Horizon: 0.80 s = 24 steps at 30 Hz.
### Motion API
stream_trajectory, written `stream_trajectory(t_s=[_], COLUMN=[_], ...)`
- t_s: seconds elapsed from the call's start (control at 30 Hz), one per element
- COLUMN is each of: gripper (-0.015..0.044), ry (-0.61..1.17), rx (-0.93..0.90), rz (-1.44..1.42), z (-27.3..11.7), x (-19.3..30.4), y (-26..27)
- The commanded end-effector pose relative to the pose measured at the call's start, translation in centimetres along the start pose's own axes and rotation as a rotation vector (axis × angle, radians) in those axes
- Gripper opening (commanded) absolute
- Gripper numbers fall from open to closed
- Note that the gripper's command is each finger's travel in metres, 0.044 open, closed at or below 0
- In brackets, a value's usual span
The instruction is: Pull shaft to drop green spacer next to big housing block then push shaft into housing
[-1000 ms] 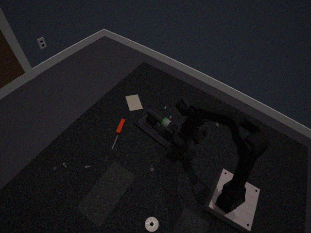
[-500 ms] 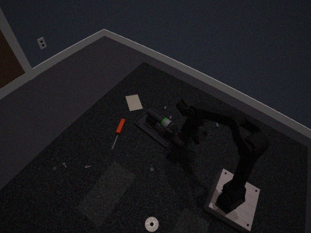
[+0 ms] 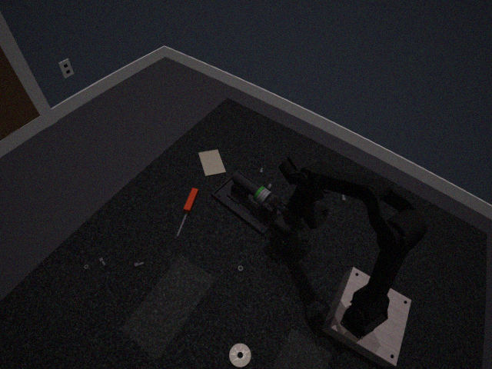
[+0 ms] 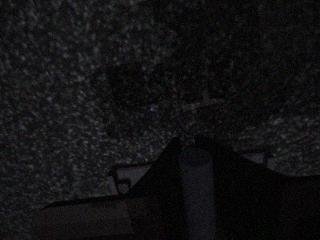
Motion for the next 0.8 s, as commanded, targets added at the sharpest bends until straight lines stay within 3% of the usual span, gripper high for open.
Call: stream_trajectory(t_s=[0.0,0.77], gripper=[0.0000,0.0000], ry=[-0.003,-0.003], rx=[-0.002,-0.002], rz=[-0.001,-0.001], z=[-0.03,-0.02], x=[-0.18,-0.47], y=[0.00,-0.02])
Point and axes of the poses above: the point midway between the two fingers, 35 mm back from their tips, its own z axis out along the fingers, its own y axis across the jaws, x = y × z, the point moved 3 cm from there along -z, back along the fingers, and after that the axes turned 4 degrees about -z, right-handed, at the moved point
